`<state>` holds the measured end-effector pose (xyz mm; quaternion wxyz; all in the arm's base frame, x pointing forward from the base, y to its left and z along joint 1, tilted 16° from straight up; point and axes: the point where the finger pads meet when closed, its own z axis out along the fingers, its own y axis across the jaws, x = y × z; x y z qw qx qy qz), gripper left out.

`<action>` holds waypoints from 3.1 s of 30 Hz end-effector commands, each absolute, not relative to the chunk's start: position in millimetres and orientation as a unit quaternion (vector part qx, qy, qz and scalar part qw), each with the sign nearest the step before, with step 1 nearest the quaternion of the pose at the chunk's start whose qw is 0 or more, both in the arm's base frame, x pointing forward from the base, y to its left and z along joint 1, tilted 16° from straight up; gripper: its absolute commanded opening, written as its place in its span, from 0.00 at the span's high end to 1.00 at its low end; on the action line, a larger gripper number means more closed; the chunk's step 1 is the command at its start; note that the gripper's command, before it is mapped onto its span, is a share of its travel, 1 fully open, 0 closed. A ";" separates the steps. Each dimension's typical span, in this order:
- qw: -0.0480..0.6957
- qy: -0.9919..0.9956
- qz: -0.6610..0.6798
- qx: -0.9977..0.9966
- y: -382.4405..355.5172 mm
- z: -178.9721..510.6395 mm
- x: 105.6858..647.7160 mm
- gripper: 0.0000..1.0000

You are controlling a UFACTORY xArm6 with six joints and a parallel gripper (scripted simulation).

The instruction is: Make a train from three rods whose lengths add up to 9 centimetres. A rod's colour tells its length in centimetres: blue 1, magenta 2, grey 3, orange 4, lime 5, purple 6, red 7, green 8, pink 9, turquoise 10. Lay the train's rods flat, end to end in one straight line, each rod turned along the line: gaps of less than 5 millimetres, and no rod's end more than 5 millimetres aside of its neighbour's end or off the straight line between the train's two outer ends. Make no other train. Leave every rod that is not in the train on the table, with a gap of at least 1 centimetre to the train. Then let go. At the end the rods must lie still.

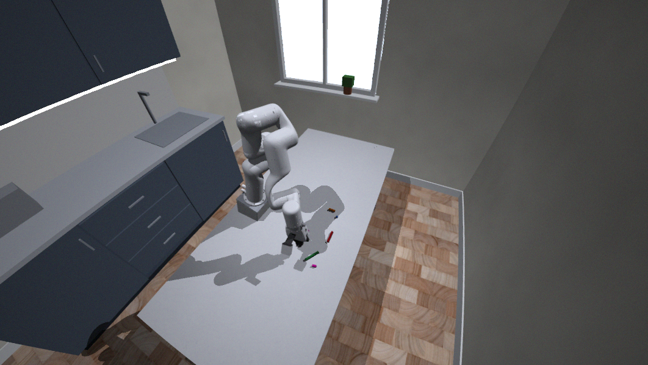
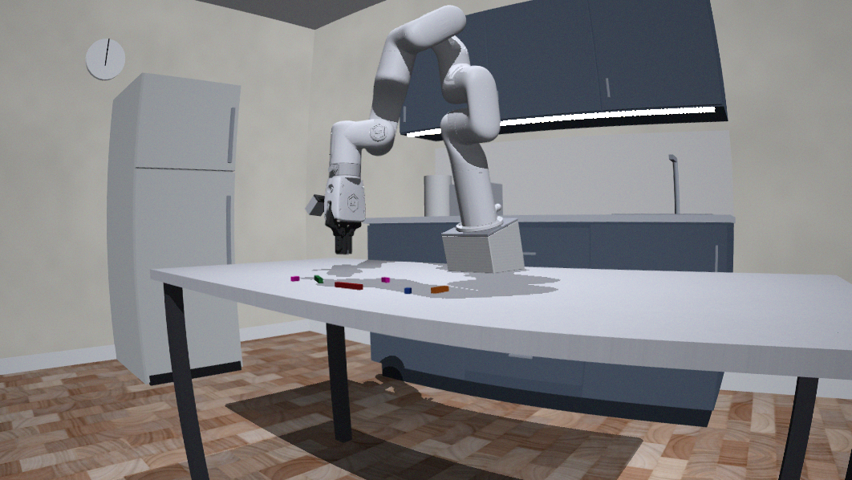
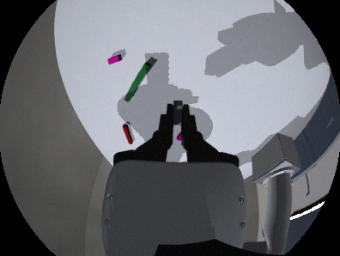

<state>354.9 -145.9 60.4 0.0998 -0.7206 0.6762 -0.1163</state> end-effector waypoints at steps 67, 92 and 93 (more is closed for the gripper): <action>0.105 0.818 -0.086 -0.559 -5.9 82.7 344.7 0.96; 0.105 0.818 -0.086 -0.559 -6.5 14.2 364.0 0.96; 0.105 0.818 -0.086 -0.559 -6.5 14.0 364.0 0.96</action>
